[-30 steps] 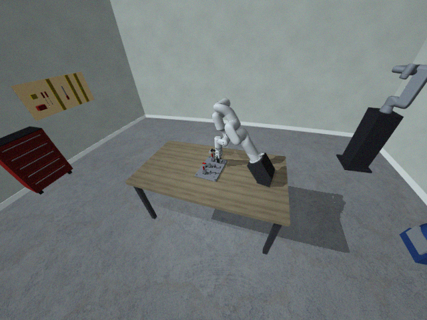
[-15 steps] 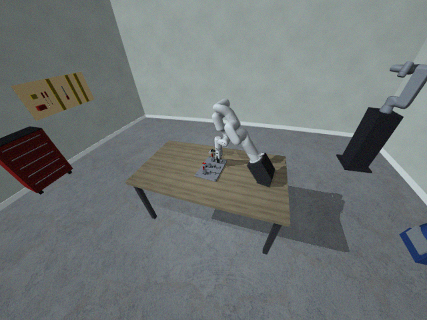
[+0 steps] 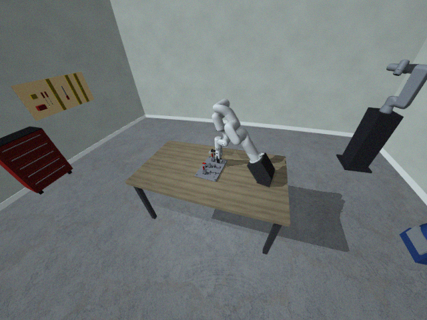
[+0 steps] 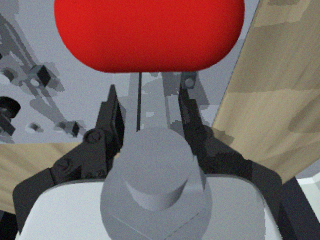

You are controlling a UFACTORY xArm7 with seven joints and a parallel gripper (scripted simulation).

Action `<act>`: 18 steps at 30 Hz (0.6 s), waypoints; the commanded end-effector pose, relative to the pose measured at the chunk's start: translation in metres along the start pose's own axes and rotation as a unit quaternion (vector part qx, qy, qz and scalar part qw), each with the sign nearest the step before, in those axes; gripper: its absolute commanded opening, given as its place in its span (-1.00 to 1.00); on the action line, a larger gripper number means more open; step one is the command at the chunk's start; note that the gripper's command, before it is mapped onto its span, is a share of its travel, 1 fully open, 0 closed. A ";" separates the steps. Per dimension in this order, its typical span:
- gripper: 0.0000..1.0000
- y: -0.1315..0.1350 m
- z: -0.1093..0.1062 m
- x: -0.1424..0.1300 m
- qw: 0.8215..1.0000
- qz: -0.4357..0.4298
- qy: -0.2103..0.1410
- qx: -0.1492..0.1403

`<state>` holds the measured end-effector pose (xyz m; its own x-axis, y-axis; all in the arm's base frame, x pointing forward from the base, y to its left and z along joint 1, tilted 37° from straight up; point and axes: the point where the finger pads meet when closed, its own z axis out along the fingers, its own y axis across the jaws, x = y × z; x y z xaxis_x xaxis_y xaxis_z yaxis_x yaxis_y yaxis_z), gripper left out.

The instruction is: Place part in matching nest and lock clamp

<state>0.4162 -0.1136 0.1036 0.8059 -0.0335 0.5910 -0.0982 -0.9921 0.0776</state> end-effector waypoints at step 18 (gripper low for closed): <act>-1.00 0.002 0.000 0.001 1.000 0.000 0.001 0.000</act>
<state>0.4162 -0.1150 0.1038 0.8059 -0.0336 0.5911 -0.0985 -0.9921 0.0780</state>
